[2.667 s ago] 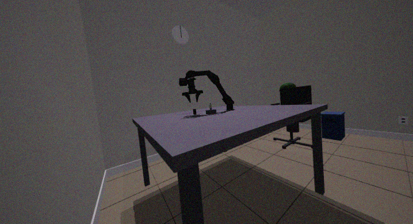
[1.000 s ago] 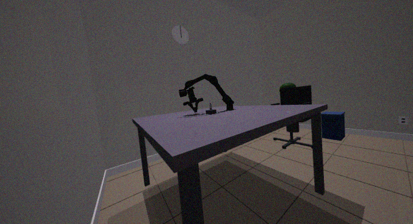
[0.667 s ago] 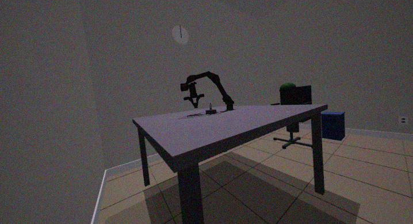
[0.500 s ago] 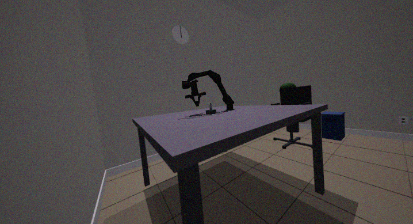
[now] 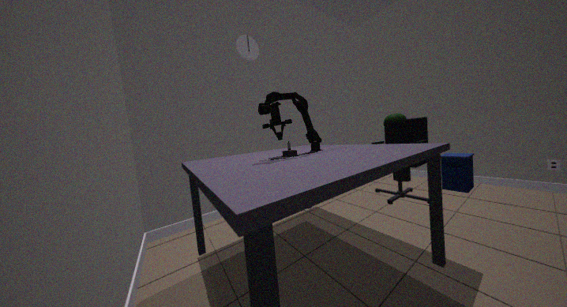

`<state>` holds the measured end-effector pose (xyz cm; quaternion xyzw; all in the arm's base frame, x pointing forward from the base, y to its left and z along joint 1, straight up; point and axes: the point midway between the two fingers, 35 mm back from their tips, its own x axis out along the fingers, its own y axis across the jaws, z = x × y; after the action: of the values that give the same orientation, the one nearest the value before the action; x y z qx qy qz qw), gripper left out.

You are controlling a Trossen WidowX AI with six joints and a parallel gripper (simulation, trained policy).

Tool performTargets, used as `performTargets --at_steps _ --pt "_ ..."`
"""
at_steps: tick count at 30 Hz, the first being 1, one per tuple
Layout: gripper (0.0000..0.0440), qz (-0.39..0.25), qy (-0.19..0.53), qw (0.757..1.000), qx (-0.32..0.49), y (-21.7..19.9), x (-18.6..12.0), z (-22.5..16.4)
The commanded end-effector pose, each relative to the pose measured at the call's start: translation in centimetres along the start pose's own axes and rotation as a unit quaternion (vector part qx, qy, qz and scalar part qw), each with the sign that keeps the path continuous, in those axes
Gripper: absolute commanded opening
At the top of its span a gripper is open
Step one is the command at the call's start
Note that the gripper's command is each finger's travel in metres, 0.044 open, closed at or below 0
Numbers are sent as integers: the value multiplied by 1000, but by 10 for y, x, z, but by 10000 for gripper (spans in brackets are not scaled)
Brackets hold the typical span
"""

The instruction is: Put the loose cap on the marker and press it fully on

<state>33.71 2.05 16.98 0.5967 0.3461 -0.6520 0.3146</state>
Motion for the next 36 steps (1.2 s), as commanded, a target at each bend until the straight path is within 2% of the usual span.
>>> performTargets --at_steps 1,22,36 --pt "44 -4 0 1000 -4 -13 -3 -3" --pt "0 -11 -9 1000 -26 -48 1 2" --pt "0 -22 -20 999 -34 -51 29 5"
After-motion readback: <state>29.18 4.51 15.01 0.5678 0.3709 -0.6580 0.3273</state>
